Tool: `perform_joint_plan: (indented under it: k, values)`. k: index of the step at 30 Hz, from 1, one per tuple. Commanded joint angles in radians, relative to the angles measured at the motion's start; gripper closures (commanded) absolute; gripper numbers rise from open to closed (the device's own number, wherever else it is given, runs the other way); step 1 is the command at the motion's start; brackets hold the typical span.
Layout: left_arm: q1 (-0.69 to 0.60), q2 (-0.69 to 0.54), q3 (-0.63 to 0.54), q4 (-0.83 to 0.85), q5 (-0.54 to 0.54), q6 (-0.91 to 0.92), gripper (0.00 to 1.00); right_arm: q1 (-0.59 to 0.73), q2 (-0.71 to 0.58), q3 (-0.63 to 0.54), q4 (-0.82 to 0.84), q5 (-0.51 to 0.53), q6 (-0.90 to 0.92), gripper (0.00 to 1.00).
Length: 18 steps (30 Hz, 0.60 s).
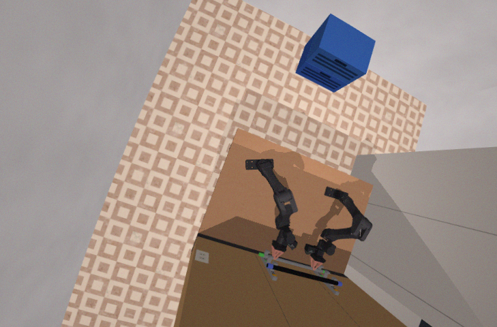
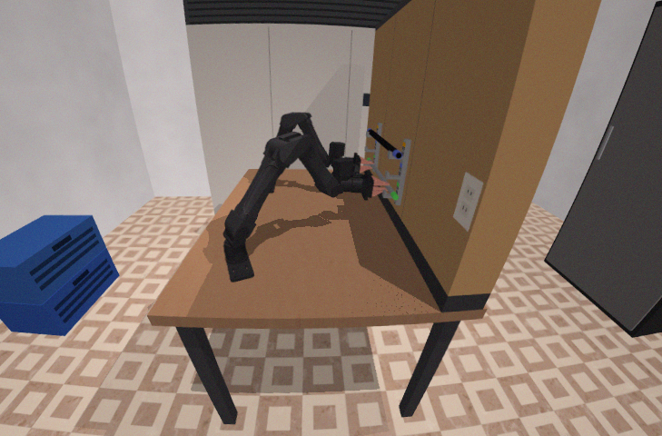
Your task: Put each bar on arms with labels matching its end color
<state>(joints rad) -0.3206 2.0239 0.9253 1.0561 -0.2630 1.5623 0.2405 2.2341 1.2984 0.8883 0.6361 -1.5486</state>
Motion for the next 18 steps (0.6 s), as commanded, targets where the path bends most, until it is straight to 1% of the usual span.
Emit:
perform_joint_plan:
  k: [1, 18]
  values:
    - [0.010, -0.002, -0.003, 0.044, 0.010, 0.009, 1.00, -0.005, 0.000, 0.003, 0.043, -0.004, -0.020, 1.00]
    - [0.010, 0.021, -0.008, 0.072, 0.011, 0.008, 1.00, -0.005, 0.018, -0.002, 0.066, -0.004, -0.020, 1.00]
